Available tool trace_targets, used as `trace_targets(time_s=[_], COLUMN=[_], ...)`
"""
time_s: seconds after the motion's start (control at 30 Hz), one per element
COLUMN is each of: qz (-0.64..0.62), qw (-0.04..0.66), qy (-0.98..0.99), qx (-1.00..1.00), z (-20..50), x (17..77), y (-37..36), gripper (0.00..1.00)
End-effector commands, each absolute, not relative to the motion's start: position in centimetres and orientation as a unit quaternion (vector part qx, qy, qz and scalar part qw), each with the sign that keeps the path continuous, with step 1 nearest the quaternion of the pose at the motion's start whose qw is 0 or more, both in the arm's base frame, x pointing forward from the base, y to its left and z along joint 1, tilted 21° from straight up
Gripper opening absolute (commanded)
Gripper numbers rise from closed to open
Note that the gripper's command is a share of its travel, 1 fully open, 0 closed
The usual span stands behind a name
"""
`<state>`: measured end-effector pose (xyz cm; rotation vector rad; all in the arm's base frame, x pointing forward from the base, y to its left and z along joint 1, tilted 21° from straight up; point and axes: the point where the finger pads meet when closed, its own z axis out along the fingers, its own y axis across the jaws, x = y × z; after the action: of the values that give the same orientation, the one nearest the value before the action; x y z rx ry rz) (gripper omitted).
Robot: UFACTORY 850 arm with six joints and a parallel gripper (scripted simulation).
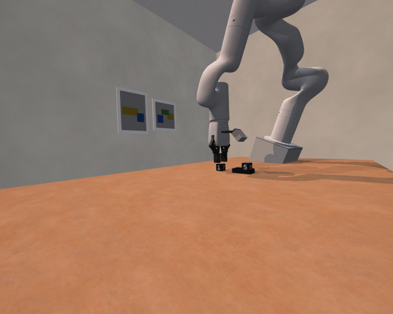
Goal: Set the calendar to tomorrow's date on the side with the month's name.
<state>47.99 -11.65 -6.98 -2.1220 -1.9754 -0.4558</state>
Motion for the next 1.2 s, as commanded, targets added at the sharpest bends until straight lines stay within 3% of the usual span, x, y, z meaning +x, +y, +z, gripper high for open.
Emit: trace_targets(time_s=[0.0, 1.17], qz=[-0.155, -0.155], qw=[0.102, 0.102], qy=[-0.67, -0.67], qx=[-0.719, -0.719], z=[-6.9, -9.4], x=[48.1, 48.3], y=[-11.7, -10.8], gripper=[0.47, 0.47])
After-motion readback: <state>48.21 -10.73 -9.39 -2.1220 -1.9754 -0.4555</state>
